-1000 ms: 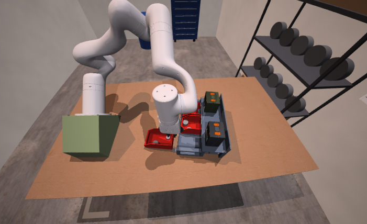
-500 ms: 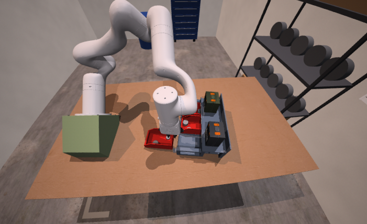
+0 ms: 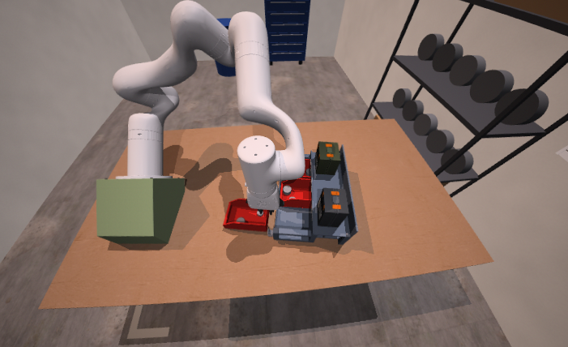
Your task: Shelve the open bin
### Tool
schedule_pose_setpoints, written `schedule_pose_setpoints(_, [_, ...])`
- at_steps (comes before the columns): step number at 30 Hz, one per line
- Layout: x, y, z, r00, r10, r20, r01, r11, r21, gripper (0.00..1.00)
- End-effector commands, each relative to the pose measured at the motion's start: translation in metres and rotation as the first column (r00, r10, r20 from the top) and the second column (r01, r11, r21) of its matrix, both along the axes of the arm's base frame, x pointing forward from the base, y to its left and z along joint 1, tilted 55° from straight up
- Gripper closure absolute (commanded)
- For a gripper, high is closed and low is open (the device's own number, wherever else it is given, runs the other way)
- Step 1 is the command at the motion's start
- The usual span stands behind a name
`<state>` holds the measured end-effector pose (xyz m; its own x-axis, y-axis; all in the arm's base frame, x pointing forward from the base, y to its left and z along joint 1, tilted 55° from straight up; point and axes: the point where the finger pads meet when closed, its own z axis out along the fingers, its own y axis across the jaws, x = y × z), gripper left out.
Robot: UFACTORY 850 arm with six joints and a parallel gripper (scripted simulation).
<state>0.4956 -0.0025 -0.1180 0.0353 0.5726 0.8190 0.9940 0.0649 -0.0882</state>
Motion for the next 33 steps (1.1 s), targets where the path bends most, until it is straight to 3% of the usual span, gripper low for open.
schedule_pose_setpoints(1, [0.001, 0.002, -0.002, 1.000, -0.001, 0.002, 0.001, 1.000, -0.001, 0.66])
schedule_pose_setpoints(33, [-0.001, 0.019, -0.013, 1.000, -0.001, 0.002, 0.001, 1.000, -0.001, 0.66])
